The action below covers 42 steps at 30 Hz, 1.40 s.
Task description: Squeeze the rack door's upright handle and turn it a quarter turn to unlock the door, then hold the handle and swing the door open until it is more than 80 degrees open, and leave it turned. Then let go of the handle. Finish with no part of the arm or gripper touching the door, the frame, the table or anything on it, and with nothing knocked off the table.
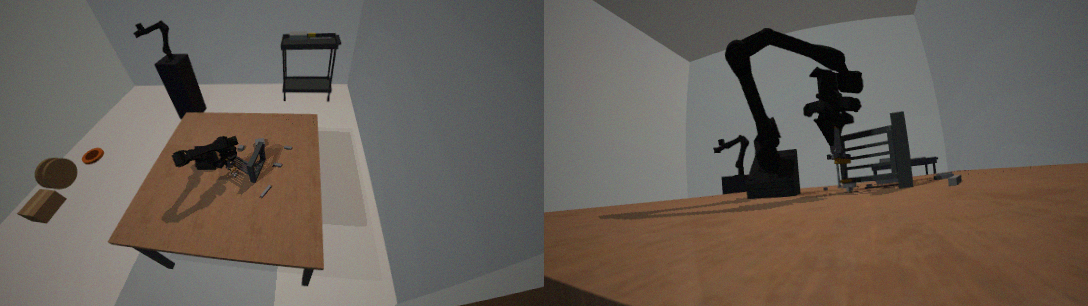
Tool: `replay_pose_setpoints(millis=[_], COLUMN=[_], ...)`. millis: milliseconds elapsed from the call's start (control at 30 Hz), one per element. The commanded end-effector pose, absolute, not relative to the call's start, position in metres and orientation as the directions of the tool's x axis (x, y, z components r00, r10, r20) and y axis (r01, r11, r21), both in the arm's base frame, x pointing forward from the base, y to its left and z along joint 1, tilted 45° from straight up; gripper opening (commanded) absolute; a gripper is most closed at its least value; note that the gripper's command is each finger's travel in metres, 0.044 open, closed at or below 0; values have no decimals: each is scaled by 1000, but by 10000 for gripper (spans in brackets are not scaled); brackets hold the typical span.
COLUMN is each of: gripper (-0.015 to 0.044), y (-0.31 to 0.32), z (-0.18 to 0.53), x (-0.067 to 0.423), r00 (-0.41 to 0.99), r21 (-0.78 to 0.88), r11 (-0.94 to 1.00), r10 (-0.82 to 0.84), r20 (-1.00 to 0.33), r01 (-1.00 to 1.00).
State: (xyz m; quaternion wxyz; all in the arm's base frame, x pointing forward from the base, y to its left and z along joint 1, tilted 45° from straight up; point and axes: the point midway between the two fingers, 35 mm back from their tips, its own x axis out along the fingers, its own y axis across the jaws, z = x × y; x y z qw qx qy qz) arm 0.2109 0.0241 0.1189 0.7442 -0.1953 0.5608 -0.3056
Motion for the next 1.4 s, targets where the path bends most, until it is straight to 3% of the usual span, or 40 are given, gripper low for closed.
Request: replay_pose_setpoints(millis=[0, 667, 1067, 1367], gripper=[25, 25, 25, 261], y=[19, -9, -10, -10], z=[125, 152, 153, 153], x=[211, 215, 215, 215], r00=[192, 192, 192, 192], r21=[-648, -695, -696, -696], r11=[739, 716, 714, 714], r10=[-673, -674, -675, -675], r20=[-714, -713, -713, -713], r01=[182, -68, -75, -75])
